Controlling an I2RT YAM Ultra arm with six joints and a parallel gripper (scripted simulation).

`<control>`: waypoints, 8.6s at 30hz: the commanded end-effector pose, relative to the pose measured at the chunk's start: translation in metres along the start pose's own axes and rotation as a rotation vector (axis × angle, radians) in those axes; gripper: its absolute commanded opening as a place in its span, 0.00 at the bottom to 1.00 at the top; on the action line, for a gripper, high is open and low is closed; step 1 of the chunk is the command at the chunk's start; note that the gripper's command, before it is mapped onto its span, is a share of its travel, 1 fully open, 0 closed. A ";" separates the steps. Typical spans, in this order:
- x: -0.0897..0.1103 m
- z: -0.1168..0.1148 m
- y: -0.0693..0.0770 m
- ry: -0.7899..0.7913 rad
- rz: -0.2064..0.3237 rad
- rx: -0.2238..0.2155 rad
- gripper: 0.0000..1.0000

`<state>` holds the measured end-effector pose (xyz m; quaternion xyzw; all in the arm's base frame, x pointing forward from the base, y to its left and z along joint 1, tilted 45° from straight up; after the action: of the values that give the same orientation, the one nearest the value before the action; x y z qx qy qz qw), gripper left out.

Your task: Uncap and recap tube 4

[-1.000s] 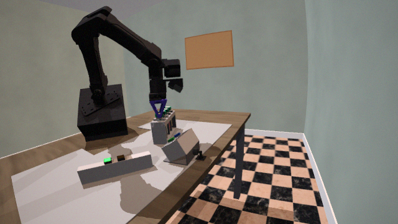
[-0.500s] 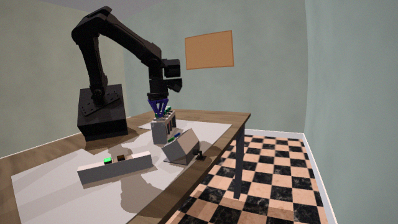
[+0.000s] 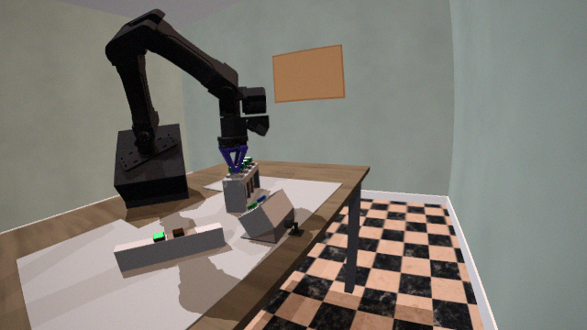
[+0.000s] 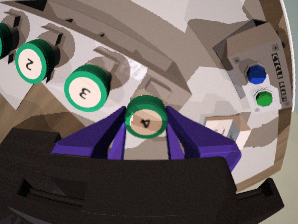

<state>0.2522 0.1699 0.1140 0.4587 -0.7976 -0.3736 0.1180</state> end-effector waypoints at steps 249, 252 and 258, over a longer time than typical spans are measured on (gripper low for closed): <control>-0.001 0.000 0.002 -0.736 -0.012 -0.005 0.49; -0.001 0.000 0.002 -0.570 -0.012 -0.004 0.49; -0.001 -0.001 0.002 -0.256 -0.013 -0.002 0.49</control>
<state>0.2525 0.1688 0.1130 0.3574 -0.8021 -0.4726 -0.0749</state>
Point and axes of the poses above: the point where the finger pads meet when closed, its own y axis back along the fingers, its own z axis across the jaws, x = y × z, the point moved 3 cm from there along y, back along the fingers, and after that the axes turned 15 degrees about -y, right-handed, at the moved point
